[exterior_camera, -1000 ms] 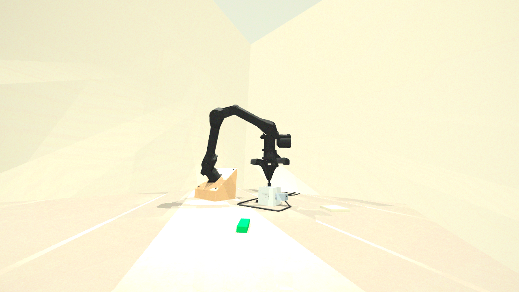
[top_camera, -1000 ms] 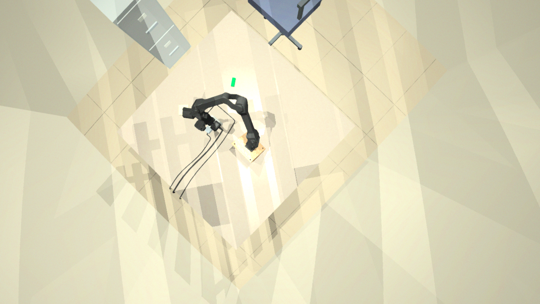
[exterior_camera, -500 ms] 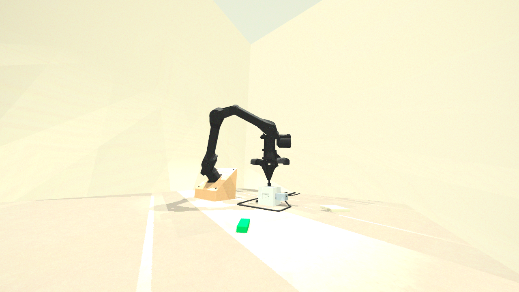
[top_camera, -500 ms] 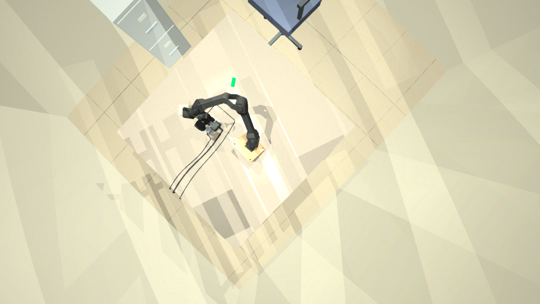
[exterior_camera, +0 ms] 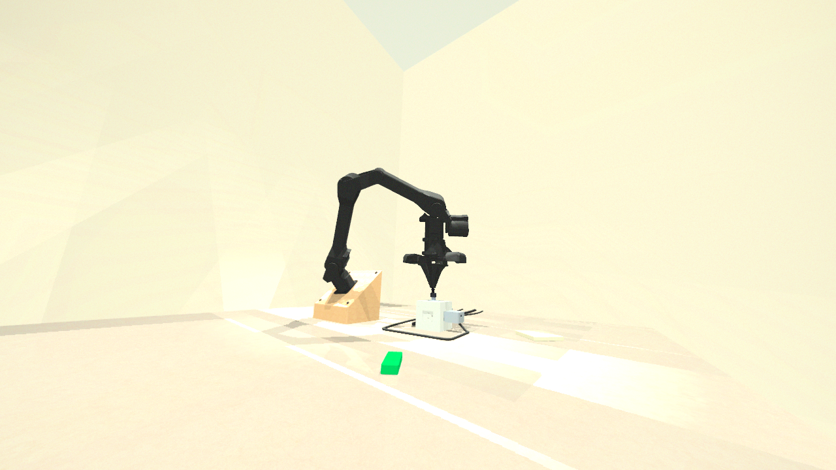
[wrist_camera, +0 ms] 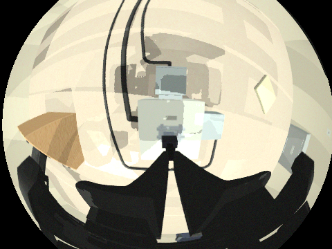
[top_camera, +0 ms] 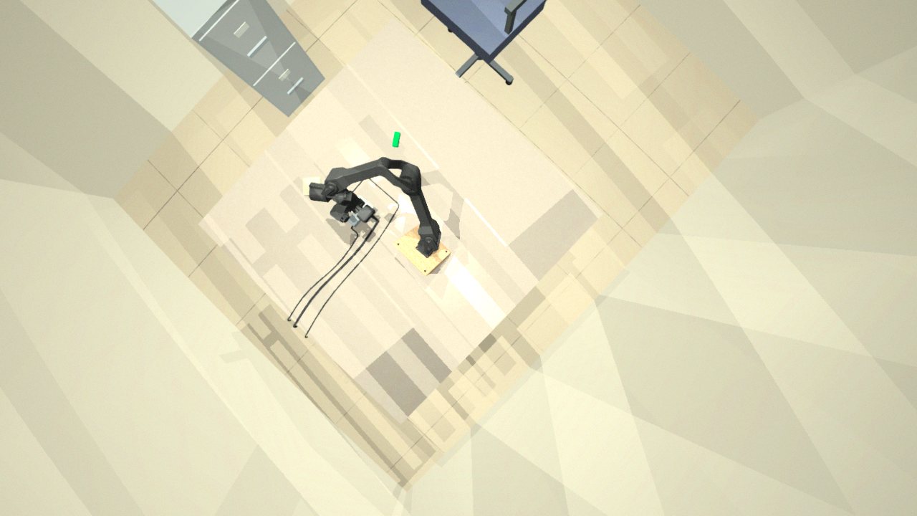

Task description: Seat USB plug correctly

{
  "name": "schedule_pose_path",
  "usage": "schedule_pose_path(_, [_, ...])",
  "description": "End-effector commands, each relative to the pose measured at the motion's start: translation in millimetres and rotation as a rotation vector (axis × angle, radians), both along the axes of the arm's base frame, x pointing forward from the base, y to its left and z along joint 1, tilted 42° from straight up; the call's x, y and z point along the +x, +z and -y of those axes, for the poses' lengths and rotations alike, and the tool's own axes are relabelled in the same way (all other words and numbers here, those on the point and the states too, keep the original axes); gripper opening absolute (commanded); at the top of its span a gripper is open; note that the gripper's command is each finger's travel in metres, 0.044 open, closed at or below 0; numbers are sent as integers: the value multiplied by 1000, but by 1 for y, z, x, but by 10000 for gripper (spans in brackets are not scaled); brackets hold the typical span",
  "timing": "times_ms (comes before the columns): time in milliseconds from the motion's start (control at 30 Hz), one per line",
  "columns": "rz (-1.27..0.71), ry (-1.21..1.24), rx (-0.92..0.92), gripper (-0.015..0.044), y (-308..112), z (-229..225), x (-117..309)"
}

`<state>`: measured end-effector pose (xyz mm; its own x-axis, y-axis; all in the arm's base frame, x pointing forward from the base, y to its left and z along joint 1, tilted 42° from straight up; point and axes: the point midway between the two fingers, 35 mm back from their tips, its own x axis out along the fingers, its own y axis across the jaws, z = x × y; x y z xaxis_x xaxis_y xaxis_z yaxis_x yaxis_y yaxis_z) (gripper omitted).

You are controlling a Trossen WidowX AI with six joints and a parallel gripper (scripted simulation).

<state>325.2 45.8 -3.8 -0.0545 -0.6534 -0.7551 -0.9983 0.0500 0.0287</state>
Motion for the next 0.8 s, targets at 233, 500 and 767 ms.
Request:
schedule_pose_path(233, [7, -5, 5, 0, 6, -6, 2])
schedule_pose_path(500, [7, -5, 6, 0, 10, -10, 2])
schedule_pose_path(767, [7, -5, 6, 0, 14, -13, 2])
